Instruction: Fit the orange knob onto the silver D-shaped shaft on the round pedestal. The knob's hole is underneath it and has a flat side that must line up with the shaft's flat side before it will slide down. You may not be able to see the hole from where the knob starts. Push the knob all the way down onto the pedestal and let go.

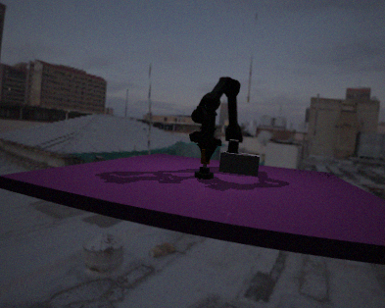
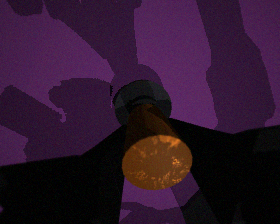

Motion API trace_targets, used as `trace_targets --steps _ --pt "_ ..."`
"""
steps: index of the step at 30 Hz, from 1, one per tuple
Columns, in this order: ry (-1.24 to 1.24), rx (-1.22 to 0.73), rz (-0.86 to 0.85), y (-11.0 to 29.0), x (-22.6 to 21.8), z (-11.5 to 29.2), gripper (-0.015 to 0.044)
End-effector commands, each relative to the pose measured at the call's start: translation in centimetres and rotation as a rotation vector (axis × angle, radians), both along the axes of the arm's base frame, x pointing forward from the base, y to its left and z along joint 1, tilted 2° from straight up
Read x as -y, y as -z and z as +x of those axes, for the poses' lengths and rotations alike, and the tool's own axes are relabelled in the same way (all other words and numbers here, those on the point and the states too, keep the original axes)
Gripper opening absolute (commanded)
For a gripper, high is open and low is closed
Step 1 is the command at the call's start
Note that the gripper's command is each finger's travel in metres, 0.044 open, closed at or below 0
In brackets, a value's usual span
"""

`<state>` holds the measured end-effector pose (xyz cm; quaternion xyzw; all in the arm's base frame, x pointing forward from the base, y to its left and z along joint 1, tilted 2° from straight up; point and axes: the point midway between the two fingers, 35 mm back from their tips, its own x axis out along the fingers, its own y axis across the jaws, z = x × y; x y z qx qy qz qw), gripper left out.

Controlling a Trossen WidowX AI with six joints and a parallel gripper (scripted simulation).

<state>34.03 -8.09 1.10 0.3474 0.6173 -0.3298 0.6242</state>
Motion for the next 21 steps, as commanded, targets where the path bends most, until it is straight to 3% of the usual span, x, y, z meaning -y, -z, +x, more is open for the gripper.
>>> trace_targets --steps 1,21 --pt "-0.002 -0.001 -0.003 0.12 0.05 0.04 0.0" --pt "-0.026 -0.001 -0.004 0.16 0.05 0.04 0.0"
